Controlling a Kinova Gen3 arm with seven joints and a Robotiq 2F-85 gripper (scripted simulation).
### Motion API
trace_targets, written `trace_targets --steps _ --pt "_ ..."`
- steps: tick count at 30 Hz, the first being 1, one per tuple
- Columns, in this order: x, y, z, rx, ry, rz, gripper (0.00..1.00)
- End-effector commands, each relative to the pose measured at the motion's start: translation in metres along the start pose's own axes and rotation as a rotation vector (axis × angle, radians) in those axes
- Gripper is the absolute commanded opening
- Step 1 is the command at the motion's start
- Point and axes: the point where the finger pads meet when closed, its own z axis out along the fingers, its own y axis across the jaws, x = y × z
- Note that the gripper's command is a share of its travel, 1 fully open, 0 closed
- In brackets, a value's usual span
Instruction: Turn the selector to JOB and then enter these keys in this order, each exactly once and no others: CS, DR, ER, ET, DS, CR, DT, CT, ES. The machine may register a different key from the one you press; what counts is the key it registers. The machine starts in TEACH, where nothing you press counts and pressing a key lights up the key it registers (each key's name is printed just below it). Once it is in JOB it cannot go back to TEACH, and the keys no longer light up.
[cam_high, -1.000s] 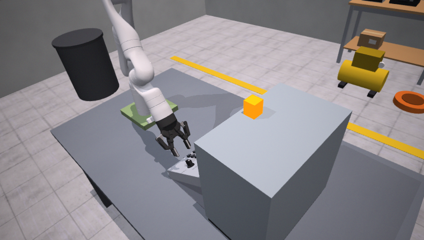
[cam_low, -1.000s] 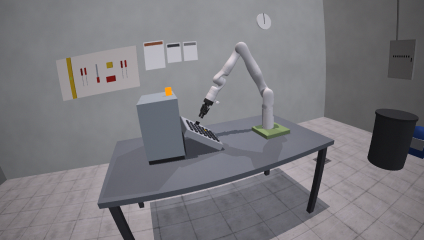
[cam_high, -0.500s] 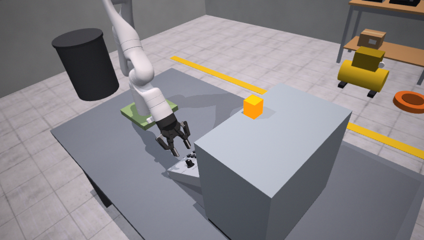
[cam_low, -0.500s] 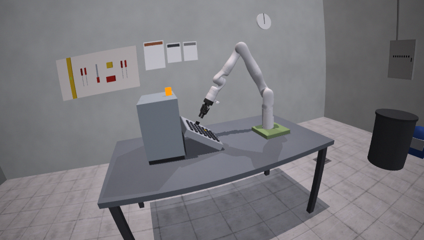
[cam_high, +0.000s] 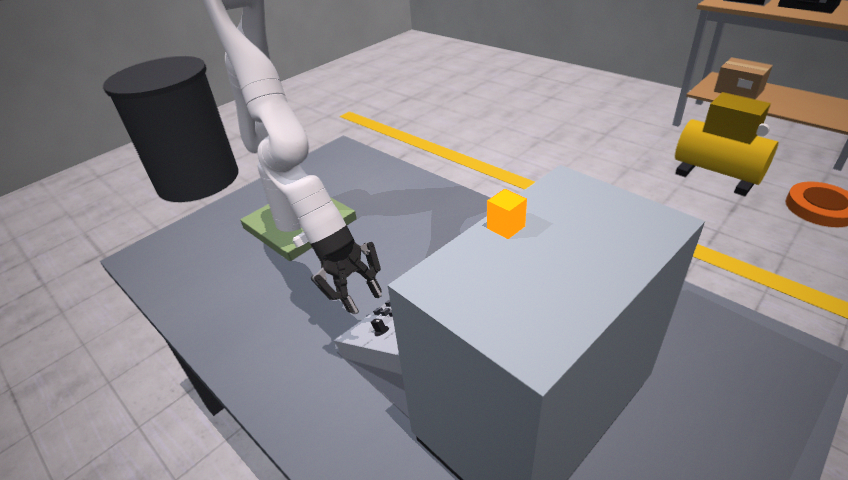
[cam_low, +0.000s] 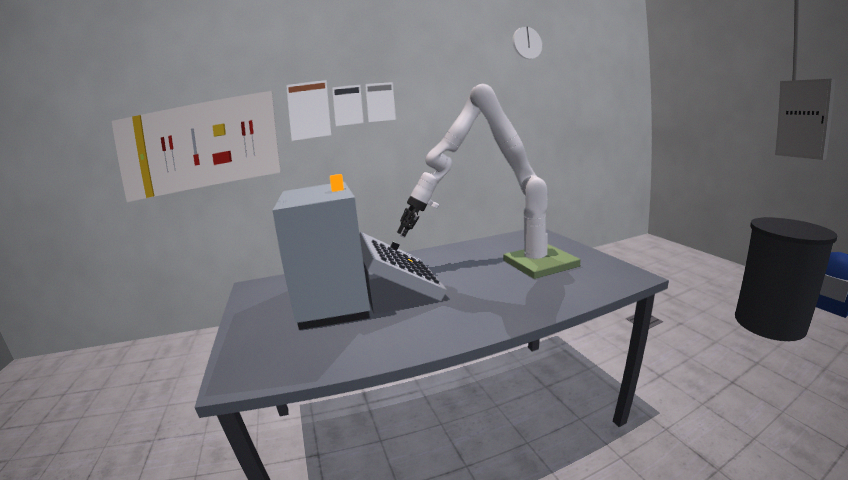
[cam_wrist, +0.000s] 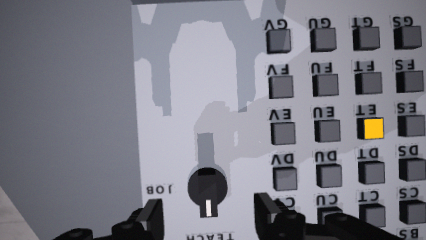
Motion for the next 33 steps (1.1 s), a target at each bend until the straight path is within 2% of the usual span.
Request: trace_targets --steps 1,33 --pt "-0.0009 -0.0001 -0.0005 0.000 -0.002 0.000 0.60" --pt "-0.0009 -0.0001 0.0042 0.000 -0.002 0.000 0.60"
